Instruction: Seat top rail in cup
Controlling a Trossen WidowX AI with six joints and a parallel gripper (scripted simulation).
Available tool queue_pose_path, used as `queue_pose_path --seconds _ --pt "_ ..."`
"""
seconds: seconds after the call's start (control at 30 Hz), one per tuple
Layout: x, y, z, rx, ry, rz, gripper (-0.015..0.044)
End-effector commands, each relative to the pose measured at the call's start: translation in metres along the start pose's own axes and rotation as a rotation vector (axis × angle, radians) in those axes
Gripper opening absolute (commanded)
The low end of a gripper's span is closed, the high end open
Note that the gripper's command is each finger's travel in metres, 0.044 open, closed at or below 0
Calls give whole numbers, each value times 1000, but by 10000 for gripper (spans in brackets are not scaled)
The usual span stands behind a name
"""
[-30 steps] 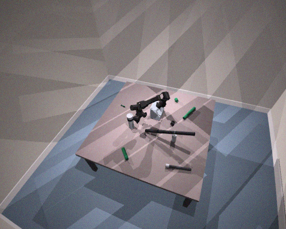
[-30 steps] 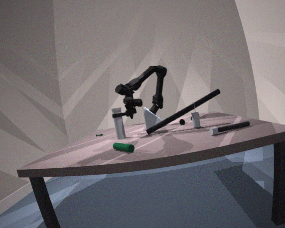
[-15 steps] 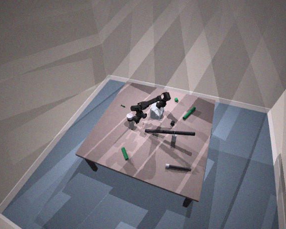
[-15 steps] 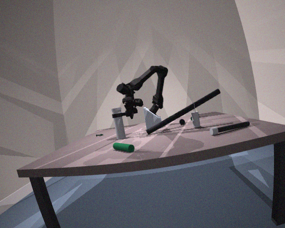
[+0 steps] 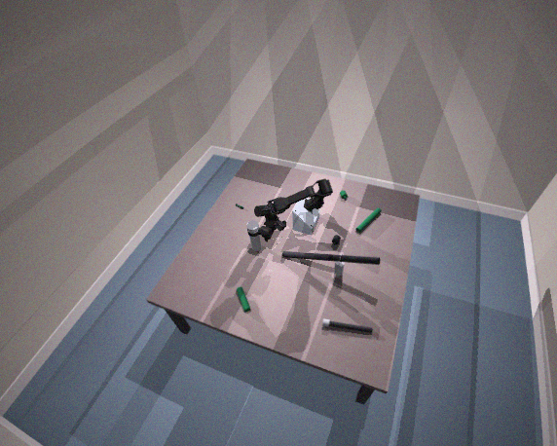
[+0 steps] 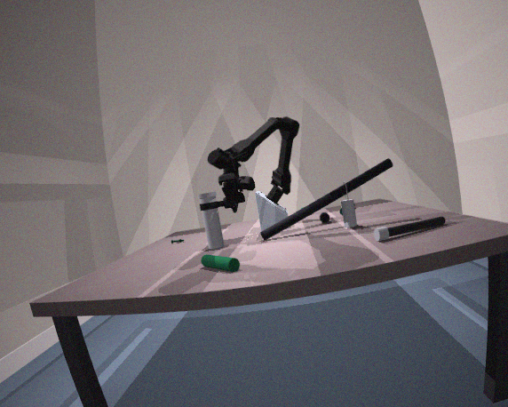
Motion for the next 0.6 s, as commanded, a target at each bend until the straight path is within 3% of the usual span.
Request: queue_pose_path --seconds 0.0,0.2,0.57 --pt "0 0 0 -1 0 0 0" --pt "0 0 0 -1 0 0 0" --pt "1 -1 -1 -1 0 0 289"
Point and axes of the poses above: the point midway between the two fingers, 35 mm back from their tips, its own x axis back along the fingers, its own y axis across the jaws, z = x × y, the point moved 2 cm from there along x, back along the fingers, and after that the axes turned 11 degrees about x, right-handed, at the moved point
